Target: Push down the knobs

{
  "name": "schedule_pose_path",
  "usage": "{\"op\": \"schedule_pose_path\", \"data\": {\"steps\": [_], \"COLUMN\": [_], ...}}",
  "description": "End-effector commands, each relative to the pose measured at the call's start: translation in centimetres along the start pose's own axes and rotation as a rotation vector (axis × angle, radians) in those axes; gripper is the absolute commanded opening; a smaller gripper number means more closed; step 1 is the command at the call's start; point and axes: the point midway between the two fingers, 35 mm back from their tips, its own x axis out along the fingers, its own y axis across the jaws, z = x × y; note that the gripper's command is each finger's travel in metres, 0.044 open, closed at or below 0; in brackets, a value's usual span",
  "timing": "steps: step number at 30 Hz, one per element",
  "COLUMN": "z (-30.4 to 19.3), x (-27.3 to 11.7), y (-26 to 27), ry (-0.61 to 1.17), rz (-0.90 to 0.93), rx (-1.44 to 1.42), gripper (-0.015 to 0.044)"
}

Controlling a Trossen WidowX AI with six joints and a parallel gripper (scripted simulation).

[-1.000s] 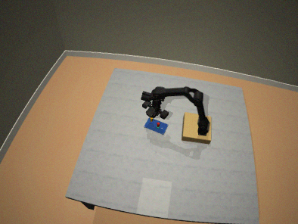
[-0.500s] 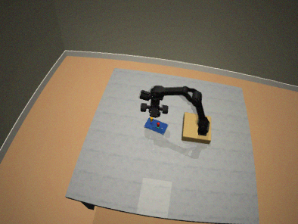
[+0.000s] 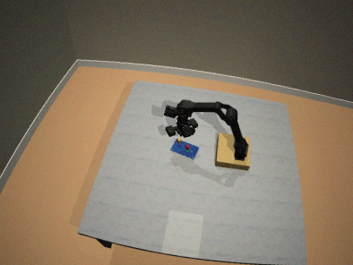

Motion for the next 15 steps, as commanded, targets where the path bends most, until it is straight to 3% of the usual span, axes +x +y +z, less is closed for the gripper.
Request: {"op": "schedule_pose_path", "data": {"steps": [1, 8, 15], "z": [-0.3, -0.59, -0.62], "x": [-0.02, -0.19, 0.04], "y": [-0.23, -0.35, -0.36], "ry": [-0.006, -0.012, -0.013], "rz": [0.001, 0.003, 0.003], "rx": [-0.149, -0.385, -0.408], "gripper": [0.0, 0.0, 0.0]}}
